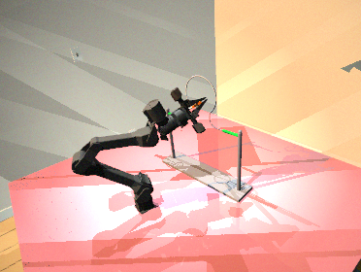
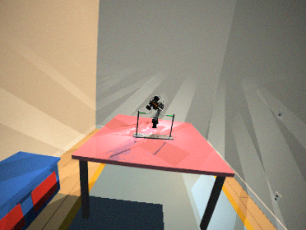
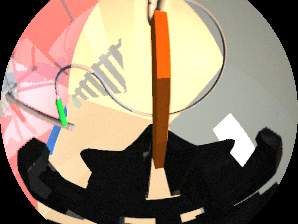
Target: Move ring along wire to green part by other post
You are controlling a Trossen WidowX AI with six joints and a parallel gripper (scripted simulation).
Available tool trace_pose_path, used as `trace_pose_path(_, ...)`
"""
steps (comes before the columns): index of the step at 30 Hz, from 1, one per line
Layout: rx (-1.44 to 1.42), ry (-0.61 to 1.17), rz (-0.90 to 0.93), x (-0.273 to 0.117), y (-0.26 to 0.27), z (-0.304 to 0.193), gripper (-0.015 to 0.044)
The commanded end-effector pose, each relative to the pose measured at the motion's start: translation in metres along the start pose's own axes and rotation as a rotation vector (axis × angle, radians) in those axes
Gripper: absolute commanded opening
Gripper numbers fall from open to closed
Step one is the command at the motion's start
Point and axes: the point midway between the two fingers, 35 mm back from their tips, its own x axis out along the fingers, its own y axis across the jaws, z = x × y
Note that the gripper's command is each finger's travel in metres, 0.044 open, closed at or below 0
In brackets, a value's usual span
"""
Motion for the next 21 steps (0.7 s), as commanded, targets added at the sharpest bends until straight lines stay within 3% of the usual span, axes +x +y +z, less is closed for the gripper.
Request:
trace_pose_path(1,0.045,0.003,0.024,-0.001,0.010,0.001,-0.0150)
trace_pose_path(21,0.418,0.053,0.242,-0.018,0.073,0.016,-0.0150)
